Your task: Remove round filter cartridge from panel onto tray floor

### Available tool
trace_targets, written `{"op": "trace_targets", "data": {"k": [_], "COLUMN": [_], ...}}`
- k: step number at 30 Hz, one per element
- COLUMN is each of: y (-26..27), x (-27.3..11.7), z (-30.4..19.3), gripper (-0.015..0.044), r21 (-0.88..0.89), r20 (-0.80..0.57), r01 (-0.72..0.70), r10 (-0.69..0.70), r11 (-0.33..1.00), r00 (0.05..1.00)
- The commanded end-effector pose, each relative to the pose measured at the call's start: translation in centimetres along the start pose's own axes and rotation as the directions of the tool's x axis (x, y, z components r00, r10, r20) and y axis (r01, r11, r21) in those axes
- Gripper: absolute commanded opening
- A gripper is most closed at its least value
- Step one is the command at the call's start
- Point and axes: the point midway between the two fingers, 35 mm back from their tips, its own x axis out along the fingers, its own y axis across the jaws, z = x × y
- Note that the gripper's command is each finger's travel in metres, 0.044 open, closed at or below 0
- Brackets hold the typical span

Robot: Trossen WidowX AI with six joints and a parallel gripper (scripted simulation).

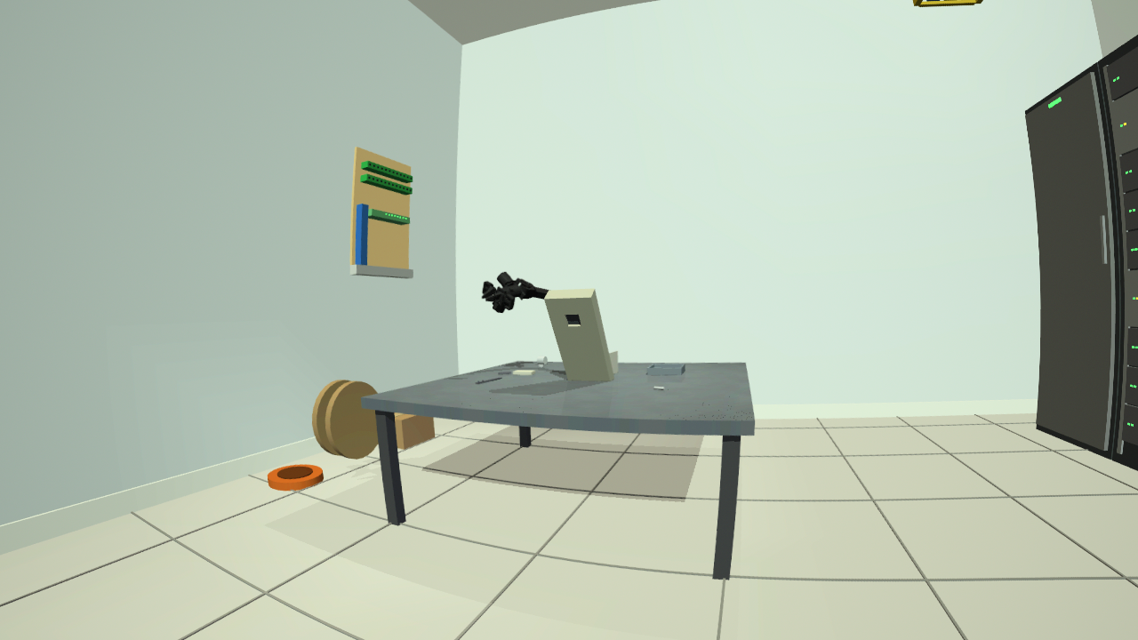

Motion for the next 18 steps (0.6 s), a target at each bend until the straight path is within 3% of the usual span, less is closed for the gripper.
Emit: {"op": "trace_targets", "data": {"k": [1,10,18], "y": [-6.8,-19.7,-29.4], "x": [2.2,1.1,-4.7], "z": [-2.6,-9.1,-13.2], "gripper": [0.0109,0.0109,0.0109], "r21": [-0.014,-0.218,-0.549], "r20": [0.008,0.057,0.161], "r01": [0.199,0.495,0.58], "r10": [-0.199,-0.496,-0.605], "r11": [0.98,0.841,0.602], "r00": [0.98,0.867,0.78]}}
